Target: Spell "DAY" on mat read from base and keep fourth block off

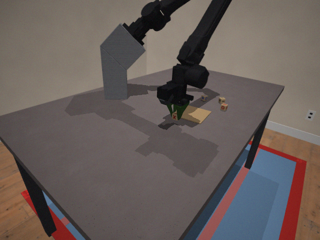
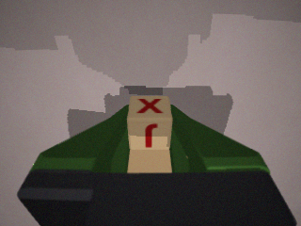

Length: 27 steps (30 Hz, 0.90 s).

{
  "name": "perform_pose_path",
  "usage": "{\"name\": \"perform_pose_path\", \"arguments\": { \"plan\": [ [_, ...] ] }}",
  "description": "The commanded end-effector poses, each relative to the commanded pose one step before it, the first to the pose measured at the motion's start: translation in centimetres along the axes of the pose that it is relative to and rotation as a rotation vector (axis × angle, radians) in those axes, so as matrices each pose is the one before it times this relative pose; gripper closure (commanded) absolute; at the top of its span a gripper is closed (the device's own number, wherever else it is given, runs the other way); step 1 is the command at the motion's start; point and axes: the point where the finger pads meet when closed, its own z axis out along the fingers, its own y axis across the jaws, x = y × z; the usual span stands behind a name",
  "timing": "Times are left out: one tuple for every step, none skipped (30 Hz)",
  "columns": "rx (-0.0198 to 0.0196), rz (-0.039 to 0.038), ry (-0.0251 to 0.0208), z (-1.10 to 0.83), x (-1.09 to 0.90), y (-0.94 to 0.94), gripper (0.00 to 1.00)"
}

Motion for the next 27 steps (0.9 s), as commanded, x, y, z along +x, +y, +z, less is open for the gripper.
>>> {"name": "perform_pose_path", "arguments": {
  "plan": [
    [-0.00723,0.01472,-0.00025,1.369,0.077,0.499,0.8],
    [0.00003,0.00005,0.00004,0.215,0.003,-0.005,0.8],
    [0.0,0.00004,0.00027,0.173,0.006,-0.003,0.8],
    [-0.00003,0.00003,0.00053,0.132,0.01,-0.002,0.8],
    [-0.00001,0.00002,0.00025,0.095,0.005,-0.002,0.8],
    [0.00004,0.00005,0.0002,0.061,0.004,-0.005,0.8],
    [0.00129,0.00213,-0.00013,0.004,-0.02,-0.129,0.8],
    [-0.00888,0.00522,-0.00541,-0.371,-0.357,0.22,0.8],
    [-0.00656,-0.00228,-0.0017,-0.25,0.019,0.313,0.8],
    [-0.00029,-0.0002,0.00029,-0.029,0.025,0.031,0.8],
    [0.0,0.0,0.0,0.0,0.0,0.0,0.8],
    [0.0,0.0,0.0,0.0,0.0,0.0,0.8],
    [0.00474,0.00371,0.0008,0.0,0.018,-0.127,0.8],
    [0.0,-0.00001,0.0,0.0,0.0,0.0,0.8],
    [0.0,0.00001,-0.00001,0.0,0.0,0.0,0.8],
    [0.00001,0.0,0.0,0.0,0.0,0.0,0.8],
    [0.0,-0.00001,0.0,0.0,0.0,0.0,0.8],
    [-0.00001,0.0,0.0,0.0,0.0,0.0,0.8],
    [0.0,0.0,0.0,0.0,0.0,0.0,0.8],
    [0.00001,0.0,0.0,0.0,0.0,0.0,0.8],
    [0.0,0.0,0.0,0.0,0.0,0.0,0.8],
    [0.0,-0.00001,0.0,0.0,0.0,0.0,0.8],
    [0.0,0.0,0.0,0.0,0.0,0.0,0.8],
    [0.0,0.0,0.0,0.0,0.0,0.0,0.8],
    [0.0,0.0,0.0,0.0,0.0,0.0,0.8],
    [0.0,0.0,0.0,0.0,0.0,0.0,0.8],
    [0.0,0.0,0.0,0.0,0.0,0.0,0.8]
  ]
}}
